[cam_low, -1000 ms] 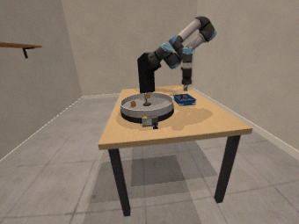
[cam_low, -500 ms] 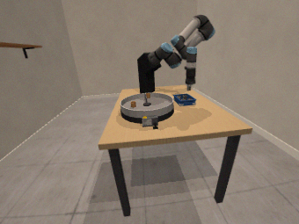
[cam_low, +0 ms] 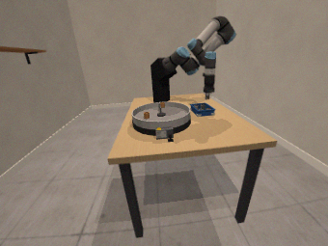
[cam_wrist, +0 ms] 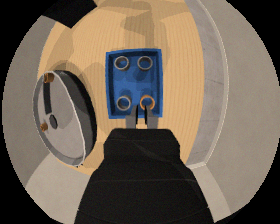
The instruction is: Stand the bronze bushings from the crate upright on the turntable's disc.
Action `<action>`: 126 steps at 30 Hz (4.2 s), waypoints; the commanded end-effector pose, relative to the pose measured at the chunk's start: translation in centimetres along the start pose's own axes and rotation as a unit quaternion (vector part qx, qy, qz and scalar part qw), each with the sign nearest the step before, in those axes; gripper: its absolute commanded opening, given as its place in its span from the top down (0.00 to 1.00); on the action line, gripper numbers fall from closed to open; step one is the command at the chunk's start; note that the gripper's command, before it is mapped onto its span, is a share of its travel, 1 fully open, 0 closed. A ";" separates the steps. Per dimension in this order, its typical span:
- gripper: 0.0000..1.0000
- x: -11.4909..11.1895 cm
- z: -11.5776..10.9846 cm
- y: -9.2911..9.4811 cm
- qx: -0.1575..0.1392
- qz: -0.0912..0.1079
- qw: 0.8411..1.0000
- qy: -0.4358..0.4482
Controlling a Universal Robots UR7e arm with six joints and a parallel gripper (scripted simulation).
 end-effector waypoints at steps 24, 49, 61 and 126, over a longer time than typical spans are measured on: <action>0.64 0.1 0.0 0.0 0.000 0.000 1.000 0.000; 0.64 0.1 0.0 0.0 0.000 0.000 1.000 0.000; 0.64 0.1 0.0 0.0 0.000 0.000 1.000 0.000; 0.64 0.2 0.1 6.9 0.000 0.000 1.000 0.000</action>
Point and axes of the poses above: the point where the finger pads meet when closed, its own y axis out along the fingers, its own x axis across the jaws, z = x × y, the point moved 7 cm from there along -y, back along the fingers, and after that the axes turned 1 degree about -y, right-handed, at the moved point
